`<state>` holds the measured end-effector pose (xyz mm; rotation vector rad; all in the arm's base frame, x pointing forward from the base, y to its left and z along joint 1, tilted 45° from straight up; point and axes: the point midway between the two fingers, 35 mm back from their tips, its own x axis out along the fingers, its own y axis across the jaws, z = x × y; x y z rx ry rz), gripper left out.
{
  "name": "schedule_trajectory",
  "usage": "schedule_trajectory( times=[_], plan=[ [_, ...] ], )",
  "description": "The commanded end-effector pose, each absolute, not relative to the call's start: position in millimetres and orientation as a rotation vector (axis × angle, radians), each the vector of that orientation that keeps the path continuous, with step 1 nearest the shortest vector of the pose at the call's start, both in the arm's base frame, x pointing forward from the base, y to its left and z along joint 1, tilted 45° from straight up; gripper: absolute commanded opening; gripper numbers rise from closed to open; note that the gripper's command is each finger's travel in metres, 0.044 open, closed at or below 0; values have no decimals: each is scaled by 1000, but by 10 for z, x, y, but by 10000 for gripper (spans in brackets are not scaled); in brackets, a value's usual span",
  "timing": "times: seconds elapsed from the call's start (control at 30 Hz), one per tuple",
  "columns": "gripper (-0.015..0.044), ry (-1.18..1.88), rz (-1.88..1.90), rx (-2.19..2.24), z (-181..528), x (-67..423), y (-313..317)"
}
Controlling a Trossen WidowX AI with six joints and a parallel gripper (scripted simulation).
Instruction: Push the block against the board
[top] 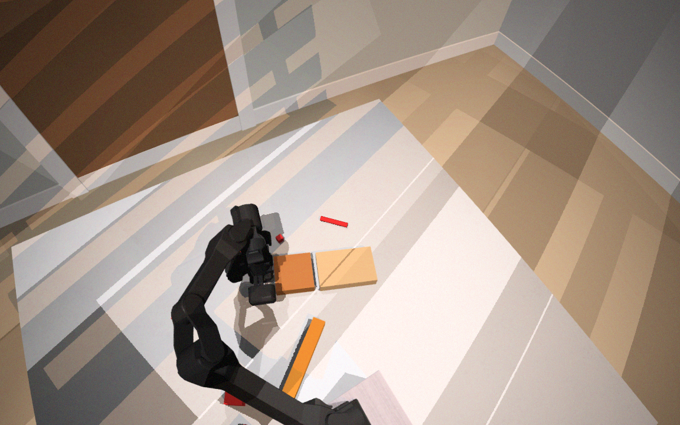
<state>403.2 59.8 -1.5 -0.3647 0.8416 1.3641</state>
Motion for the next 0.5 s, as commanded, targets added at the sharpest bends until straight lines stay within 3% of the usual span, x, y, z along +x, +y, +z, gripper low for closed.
schedule_trajectory(
  times=[0.0,0.47],
  plan=[
    [0,842,1352,-351,-40,4031,548],
    [0,843,1351,-353,-156,3988,429]
  ],
)
